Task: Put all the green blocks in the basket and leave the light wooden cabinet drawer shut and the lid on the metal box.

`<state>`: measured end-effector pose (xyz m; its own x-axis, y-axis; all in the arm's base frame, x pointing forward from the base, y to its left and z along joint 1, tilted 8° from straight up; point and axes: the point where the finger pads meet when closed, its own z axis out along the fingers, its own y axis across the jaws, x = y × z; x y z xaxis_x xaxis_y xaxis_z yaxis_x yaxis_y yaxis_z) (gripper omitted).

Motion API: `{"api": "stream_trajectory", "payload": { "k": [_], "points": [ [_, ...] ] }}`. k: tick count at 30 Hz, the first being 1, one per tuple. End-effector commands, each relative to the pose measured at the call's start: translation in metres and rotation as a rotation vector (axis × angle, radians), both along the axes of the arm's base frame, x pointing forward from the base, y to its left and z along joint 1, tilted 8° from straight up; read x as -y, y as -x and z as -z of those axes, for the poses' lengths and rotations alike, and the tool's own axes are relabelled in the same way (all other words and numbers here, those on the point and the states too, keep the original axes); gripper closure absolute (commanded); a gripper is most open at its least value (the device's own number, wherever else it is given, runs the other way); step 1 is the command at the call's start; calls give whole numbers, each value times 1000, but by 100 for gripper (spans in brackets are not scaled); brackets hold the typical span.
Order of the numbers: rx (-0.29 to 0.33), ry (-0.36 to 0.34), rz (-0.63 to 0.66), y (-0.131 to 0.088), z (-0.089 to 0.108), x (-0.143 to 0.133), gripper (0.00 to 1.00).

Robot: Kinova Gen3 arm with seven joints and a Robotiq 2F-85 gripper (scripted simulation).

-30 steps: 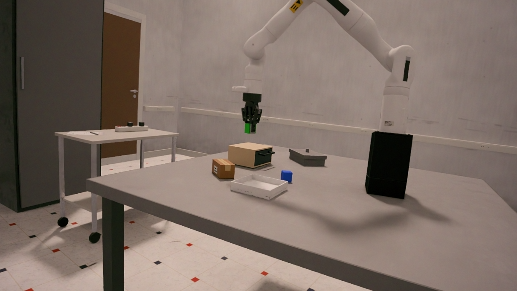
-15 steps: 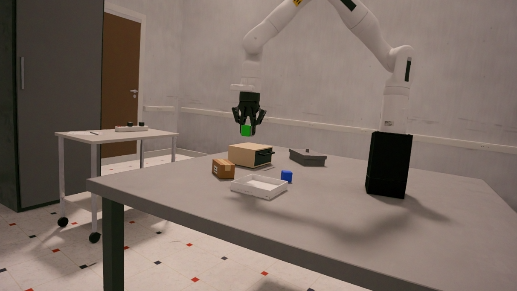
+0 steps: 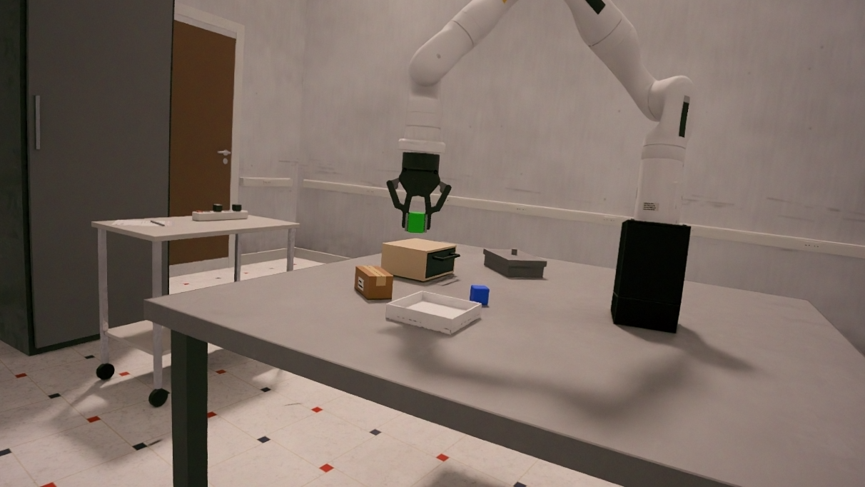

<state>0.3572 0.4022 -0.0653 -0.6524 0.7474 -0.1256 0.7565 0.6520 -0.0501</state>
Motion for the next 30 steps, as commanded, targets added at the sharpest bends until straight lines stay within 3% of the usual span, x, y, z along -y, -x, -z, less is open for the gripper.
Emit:
{"api": "stream_trajectory", "payload": {
  "k": [1,15,30],
  "points": [
    [-9,1,-92,12,1,-11,90],
    [-24,8,-245,34,4,-28,90],
    [-26,10,-272,38,4,-31,90]
  ]
}}
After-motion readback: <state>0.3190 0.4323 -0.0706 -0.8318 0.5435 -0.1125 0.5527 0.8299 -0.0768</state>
